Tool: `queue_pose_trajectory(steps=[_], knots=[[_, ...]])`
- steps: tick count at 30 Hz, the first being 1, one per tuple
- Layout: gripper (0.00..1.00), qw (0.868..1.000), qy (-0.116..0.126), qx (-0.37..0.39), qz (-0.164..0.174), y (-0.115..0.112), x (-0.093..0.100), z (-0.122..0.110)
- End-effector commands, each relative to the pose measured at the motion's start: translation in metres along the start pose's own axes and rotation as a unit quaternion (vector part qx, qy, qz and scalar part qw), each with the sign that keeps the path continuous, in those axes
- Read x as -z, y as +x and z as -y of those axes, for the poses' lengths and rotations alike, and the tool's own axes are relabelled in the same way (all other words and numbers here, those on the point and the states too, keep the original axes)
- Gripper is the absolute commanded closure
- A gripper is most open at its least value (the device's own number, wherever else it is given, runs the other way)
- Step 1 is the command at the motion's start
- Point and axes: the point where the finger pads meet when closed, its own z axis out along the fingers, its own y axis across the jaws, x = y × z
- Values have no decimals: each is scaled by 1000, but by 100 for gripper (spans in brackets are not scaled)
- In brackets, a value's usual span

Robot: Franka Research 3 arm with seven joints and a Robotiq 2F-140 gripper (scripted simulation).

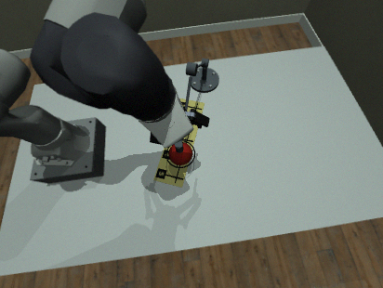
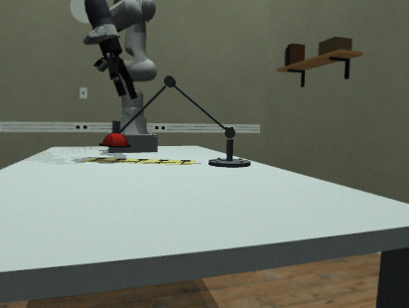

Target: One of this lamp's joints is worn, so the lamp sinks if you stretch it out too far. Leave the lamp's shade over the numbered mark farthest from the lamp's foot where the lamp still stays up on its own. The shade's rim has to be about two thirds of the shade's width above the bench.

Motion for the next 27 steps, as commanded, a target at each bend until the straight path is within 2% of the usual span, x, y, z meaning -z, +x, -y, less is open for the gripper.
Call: queue_pose_trajectory(steps=[1, 3, 27], knots=[[0, 1000, 8, 6, 1, 0, -9, 6], [0, 1000, 8, 6, 1, 0, -9, 6], [0, 1000, -4, -13, -4, 2, -64, -3]])
